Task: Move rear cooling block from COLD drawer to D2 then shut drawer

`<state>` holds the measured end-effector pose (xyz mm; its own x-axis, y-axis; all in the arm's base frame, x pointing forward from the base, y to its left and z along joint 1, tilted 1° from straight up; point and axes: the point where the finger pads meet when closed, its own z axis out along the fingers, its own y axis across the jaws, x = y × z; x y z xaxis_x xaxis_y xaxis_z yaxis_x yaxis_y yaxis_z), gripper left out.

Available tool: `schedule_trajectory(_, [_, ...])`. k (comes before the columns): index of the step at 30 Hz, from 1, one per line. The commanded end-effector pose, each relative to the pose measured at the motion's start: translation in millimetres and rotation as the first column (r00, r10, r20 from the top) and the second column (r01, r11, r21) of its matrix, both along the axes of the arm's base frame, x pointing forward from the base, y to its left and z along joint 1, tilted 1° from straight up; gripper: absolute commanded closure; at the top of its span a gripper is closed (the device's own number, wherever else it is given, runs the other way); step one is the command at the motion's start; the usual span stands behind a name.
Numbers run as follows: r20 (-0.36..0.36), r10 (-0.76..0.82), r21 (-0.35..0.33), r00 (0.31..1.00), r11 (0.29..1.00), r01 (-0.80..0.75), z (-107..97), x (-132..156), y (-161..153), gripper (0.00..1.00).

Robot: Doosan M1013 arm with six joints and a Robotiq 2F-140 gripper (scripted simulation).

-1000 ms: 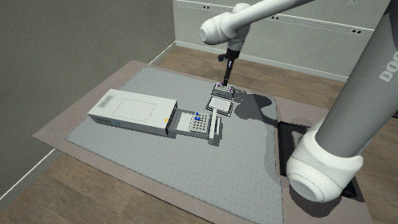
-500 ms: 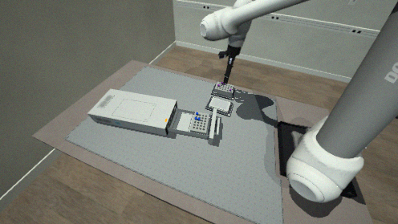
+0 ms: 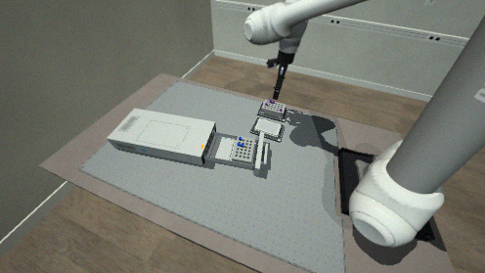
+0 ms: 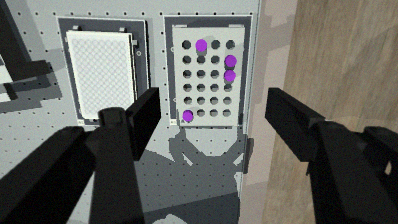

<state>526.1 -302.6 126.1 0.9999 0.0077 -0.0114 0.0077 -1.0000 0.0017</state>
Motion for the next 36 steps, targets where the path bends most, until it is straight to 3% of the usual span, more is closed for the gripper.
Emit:
schedule_trajectory(1, [0.003,0.002,0.000,1.000,1.000,-0.002,6,1,-1,0.34])
schedule_trajectory(7, [0.001,0.002,0.001,1.000,1.000,-0.002,10,0,0,0.34])
schedule_trajectory(8, [0.000,0.034,0.002,0.999,0.999,-0.034,7,-2,8,0.90])
schedule_trajectory(20, [0.002,0.295,0.004,0.955,0.955,-0.295,6,-11,47,0.90])
schedule_trajectory(34, [0.005,0.623,0.006,0.782,0.782,-0.623,3,-24,101,0.90])
schedule_trajectory(36, [0.005,0.623,0.006,0.782,0.782,-0.623,3,-24,101,0.90])
